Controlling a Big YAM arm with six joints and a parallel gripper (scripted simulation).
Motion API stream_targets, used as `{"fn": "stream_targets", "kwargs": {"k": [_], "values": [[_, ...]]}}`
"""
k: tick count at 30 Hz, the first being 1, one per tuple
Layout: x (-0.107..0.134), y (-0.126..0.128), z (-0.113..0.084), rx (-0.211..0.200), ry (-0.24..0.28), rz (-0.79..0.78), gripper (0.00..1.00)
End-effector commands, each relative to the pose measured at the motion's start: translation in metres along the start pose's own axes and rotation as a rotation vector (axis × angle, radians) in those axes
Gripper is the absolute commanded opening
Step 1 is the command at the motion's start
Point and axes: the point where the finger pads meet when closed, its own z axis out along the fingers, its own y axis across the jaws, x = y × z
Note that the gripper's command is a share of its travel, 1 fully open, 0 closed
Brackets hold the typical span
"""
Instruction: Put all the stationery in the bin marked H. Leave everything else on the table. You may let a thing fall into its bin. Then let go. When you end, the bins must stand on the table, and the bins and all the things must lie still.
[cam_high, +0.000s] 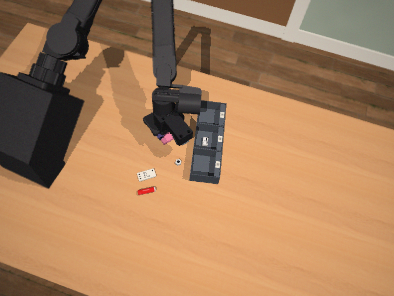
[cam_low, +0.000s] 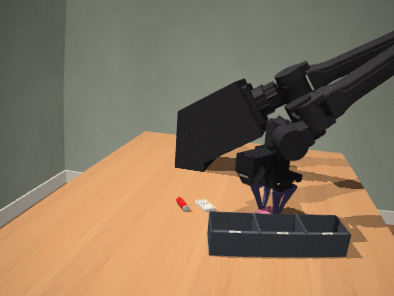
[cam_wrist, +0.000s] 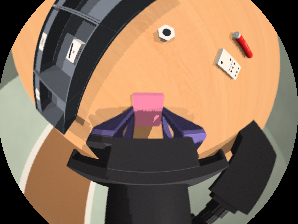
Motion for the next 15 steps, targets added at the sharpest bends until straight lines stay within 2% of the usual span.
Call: {"fn": "stream_targets", "kwargs": {"k": [1,11,12,15], "values": [[-0.003,0.001,-0.002,-0.006,-0.011,0.006,0.34],[-0.003,0.001,-0.002,-0.006,-0.011,0.006,0.34],[-0.005,0.003,-0.012,-0.014,-0.023,0.004,0.34],[-0.009,0.008,-0.022,-0.020,-0.026,-0.007,0.34]]}}
